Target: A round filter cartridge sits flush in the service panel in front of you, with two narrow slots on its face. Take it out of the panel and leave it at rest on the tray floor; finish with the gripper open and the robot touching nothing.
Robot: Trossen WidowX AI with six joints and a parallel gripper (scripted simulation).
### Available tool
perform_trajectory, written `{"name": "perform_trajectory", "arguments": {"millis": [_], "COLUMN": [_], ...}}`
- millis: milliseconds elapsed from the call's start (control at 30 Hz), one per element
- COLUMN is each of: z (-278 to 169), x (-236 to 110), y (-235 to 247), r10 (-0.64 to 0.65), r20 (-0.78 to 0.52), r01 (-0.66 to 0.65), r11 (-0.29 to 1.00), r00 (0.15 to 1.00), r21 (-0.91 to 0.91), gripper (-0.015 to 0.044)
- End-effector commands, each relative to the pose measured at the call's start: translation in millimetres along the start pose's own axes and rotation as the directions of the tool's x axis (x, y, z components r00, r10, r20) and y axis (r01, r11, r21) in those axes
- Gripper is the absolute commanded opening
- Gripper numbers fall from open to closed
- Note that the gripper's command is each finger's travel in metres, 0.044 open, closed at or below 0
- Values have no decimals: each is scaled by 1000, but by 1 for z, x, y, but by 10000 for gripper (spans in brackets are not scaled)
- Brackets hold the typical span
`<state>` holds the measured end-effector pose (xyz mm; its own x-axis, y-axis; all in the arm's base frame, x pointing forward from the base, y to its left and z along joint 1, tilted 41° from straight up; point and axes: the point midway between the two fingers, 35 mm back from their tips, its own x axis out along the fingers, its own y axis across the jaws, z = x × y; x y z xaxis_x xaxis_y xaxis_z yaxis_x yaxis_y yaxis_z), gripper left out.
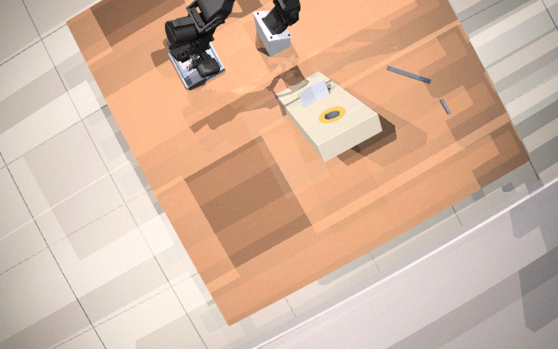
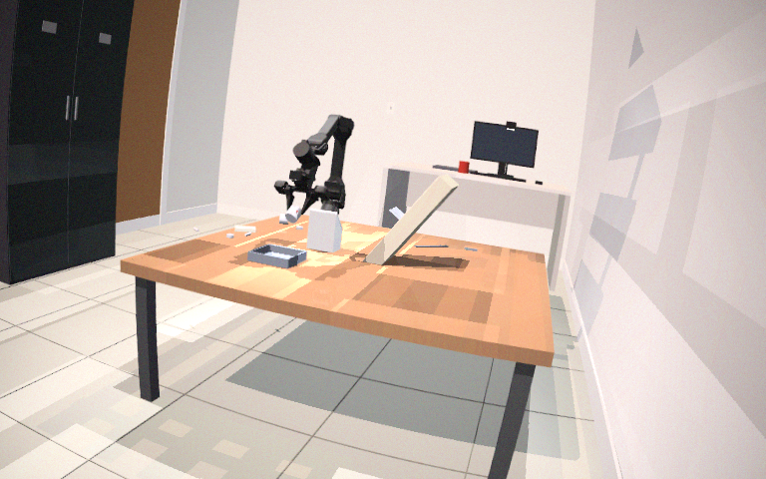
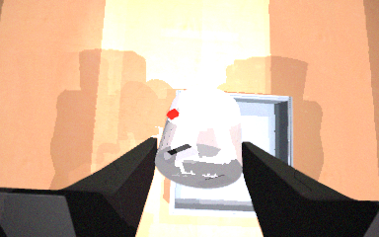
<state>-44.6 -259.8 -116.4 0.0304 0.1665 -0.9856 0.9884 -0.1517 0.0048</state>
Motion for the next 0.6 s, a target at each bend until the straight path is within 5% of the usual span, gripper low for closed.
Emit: {"name": "perform_trajectory", "arguments": {"millis": [0,567], "z": [-10,-46], "x": [14,60], "y": [-20,-50], "r10": [-46,-113], "r20": [1,-16], "r01": [45,114], "r11": [996,976], "r00": [999,993], "r21": [70,184], "gripper": [0,0]}}
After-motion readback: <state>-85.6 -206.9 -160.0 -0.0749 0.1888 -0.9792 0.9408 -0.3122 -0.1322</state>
